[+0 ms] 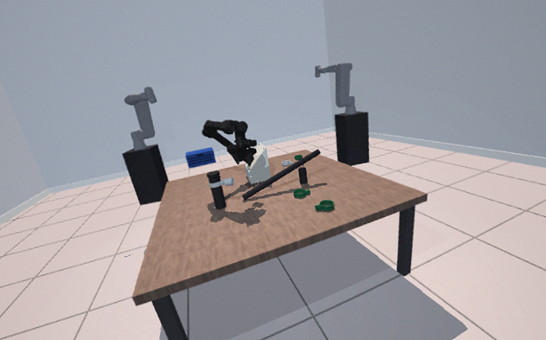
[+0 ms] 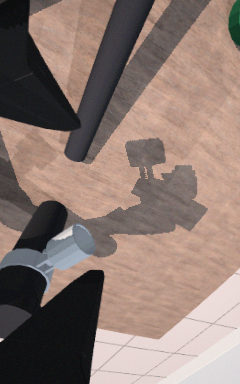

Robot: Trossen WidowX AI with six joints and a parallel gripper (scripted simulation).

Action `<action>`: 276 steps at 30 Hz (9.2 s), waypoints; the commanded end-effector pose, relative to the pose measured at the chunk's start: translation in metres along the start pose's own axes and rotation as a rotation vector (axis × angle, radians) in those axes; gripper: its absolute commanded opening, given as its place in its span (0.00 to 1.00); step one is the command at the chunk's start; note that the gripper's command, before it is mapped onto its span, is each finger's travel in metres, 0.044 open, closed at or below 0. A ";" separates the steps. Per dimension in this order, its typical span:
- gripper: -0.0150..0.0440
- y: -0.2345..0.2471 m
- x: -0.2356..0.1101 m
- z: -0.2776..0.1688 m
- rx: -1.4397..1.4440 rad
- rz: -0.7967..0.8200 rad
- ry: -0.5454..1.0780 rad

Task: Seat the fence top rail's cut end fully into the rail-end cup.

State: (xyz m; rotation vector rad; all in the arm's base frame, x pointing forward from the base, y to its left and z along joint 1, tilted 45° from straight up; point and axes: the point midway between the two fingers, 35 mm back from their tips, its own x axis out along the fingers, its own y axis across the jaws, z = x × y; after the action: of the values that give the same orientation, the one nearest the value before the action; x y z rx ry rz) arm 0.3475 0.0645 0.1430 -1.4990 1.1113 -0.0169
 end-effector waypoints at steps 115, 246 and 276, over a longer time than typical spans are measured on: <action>0.25 -0.051 0.113 -0.064 -0.522 -0.061 0.046; 0.25 -0.046 0.110 -0.067 -0.586 -0.050 0.013; 0.25 -0.046 0.110 -0.067 -0.586 -0.050 0.013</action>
State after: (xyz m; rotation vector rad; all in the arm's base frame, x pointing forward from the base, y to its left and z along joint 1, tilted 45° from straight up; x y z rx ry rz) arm 0.3982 -0.0653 0.1377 -2.0430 1.1504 0.2716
